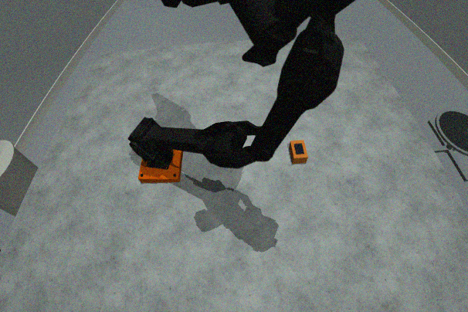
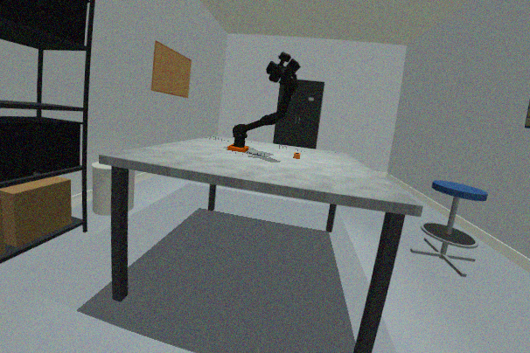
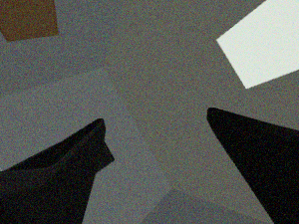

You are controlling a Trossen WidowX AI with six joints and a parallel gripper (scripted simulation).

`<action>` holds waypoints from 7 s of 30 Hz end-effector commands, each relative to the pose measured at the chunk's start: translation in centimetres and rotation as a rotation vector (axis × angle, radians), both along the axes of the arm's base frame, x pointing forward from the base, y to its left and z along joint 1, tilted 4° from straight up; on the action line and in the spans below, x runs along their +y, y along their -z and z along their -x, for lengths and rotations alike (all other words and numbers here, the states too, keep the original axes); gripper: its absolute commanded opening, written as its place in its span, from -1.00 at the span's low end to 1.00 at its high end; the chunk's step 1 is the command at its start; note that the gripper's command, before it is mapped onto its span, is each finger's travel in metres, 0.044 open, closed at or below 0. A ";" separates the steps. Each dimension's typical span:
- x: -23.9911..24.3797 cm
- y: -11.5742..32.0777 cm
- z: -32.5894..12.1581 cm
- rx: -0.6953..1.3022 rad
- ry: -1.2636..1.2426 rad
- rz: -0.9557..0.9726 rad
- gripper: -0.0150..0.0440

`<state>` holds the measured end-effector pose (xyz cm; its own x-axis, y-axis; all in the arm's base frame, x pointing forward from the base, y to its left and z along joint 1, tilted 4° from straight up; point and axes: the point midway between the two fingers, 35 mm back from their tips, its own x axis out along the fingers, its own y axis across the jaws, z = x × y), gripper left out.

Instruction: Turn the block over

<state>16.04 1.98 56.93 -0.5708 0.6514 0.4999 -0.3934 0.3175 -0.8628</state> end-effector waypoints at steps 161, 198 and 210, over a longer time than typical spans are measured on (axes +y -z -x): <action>4.8 48.5 -23.2 2.526 1.724 1.177 -0.49; 4.7 49.1 -22.6 2.237 1.644 0.664 -0.49; 4.9 50.7 -23.8 2.165 1.613 0.558 -0.49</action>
<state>39.62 6.88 7.16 0.6678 0.0643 -0.7415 -0.1429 0.9888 -0.0429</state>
